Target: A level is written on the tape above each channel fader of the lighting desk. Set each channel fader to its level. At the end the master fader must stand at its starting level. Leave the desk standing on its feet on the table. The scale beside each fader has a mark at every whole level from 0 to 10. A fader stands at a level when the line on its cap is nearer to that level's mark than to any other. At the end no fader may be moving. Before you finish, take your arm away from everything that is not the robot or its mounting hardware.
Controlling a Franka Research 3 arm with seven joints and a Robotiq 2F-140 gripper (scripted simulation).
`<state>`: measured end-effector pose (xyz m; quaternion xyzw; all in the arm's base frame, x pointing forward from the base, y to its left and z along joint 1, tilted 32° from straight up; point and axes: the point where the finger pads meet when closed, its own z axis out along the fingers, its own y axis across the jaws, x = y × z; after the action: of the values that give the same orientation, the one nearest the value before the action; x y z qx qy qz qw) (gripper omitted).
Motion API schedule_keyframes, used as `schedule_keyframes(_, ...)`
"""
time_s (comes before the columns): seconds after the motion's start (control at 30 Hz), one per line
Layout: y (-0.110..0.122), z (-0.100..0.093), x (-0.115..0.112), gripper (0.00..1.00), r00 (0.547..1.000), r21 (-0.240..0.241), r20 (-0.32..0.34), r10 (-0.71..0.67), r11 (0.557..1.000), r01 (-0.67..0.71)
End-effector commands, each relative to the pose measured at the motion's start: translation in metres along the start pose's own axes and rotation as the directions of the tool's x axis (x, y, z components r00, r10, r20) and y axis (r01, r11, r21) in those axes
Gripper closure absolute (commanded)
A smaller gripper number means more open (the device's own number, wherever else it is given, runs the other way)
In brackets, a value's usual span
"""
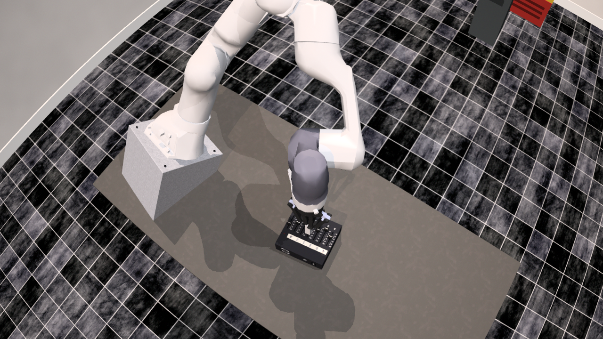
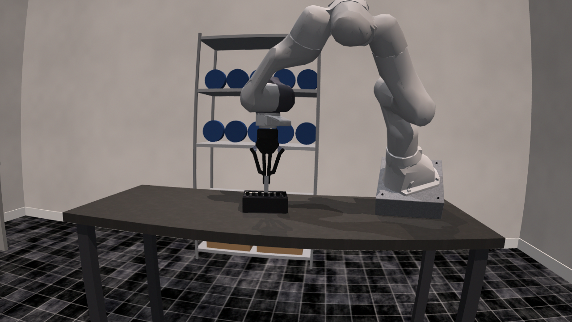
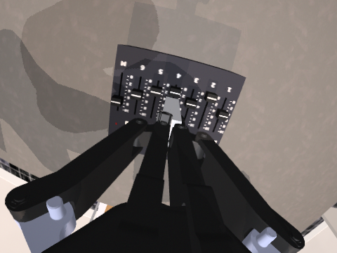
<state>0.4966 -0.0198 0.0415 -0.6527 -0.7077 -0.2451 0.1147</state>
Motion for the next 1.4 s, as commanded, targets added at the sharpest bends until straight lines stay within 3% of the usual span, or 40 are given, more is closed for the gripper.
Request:
schedule_keyframes(0.0, 0.0, 0.0, -0.001, 1.0, 1.0, 0.0, -0.003, -0.002, 1.0, 0.002)
schedule_keyframes(0.37, 0.0, -0.003, -0.002, 1.0, 1.0, 0.0, -0.003, -0.002, 1.0, 0.002)
schedule_keyframes(0.93, 0.0, -0.039, -0.002, 1.0, 1.0, 0.0, -0.003, -0.002, 1.0, 0.002)
schedule_keyframes(1.37, 0.0, -0.04, -0.002, 1.0, 1.0, 0.0, -0.003, -0.002, 1.0, 0.002)
